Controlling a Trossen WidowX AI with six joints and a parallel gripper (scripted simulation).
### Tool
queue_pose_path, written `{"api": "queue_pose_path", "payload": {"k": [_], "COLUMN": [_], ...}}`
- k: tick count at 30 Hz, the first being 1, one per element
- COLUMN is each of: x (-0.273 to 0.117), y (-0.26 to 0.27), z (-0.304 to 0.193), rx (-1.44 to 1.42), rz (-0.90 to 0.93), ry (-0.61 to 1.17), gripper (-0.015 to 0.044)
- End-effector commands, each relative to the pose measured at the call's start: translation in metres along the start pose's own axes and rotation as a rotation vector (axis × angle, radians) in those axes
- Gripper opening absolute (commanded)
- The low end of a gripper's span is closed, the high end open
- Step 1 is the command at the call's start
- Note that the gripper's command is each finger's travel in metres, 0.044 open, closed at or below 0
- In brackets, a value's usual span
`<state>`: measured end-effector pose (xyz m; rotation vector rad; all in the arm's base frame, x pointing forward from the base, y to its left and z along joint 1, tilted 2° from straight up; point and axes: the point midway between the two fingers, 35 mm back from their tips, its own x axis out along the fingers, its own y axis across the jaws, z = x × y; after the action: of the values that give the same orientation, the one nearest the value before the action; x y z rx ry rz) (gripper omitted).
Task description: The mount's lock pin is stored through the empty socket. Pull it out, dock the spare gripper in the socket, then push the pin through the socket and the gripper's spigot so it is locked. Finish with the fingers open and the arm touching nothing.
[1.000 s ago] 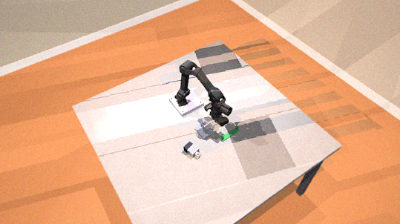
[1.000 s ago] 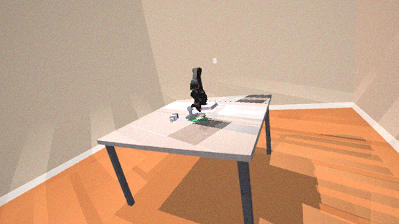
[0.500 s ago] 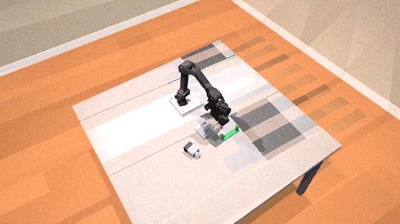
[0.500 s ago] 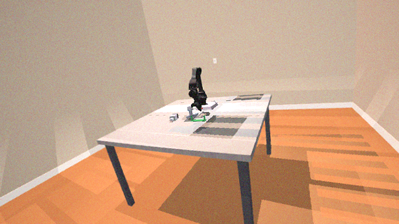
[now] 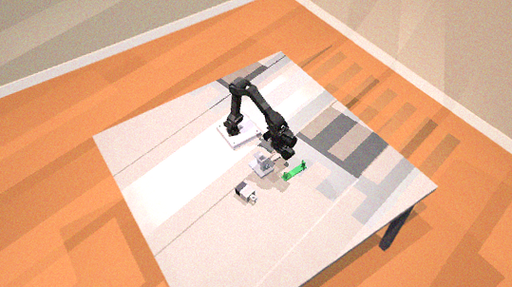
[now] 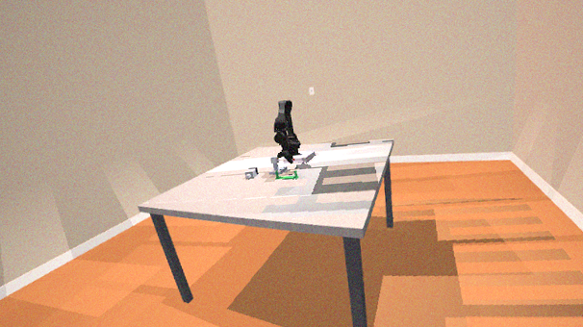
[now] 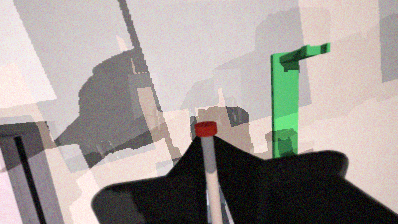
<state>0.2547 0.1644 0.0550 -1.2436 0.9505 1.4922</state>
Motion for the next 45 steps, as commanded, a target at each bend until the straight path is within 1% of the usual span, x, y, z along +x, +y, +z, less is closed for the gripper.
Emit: {"api": "queue_pose_path", "payload": {"k": [1, 45], "x": [-0.002, 0.002], "y": [-0.002, -0.002], "z": [0.004, 0.036], "rx": [0.002, 0.003], "rz": [-0.001, 0.007], "ry": [-0.007, 0.0], "gripper": [0.0, 0.0]}}
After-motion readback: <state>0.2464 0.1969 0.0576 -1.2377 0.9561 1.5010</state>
